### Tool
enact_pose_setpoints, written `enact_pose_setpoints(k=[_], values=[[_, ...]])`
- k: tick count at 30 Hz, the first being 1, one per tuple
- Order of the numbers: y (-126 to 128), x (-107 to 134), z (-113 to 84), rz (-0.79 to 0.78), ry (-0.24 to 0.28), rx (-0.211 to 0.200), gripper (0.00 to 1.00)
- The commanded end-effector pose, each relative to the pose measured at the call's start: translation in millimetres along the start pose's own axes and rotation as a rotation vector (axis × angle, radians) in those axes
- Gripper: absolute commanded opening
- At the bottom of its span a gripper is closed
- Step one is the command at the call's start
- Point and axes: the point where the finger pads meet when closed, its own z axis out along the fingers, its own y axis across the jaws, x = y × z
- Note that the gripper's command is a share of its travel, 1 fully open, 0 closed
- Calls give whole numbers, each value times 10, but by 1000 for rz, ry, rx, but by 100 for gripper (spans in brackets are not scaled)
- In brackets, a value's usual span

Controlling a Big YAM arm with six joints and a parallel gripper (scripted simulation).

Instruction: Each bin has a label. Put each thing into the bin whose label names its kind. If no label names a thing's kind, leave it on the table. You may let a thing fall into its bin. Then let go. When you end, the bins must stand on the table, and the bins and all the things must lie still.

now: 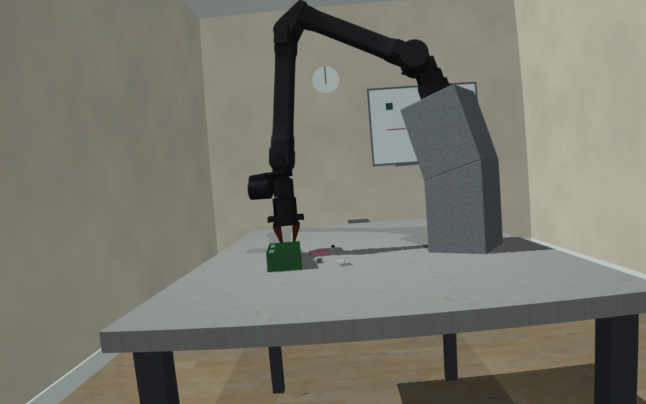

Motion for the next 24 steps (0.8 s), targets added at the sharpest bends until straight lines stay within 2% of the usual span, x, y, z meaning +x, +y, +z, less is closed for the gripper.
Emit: enact_pose_setpoints(k=[1,12,14,24], values=[[89,-35,-48,-1,-6,-16,30],[92,-36,-49,-1,-6,-16,30],[119,-89,-153,-5,-7,-19,30],[112,-29,-264,-6,-4,-18,30]])
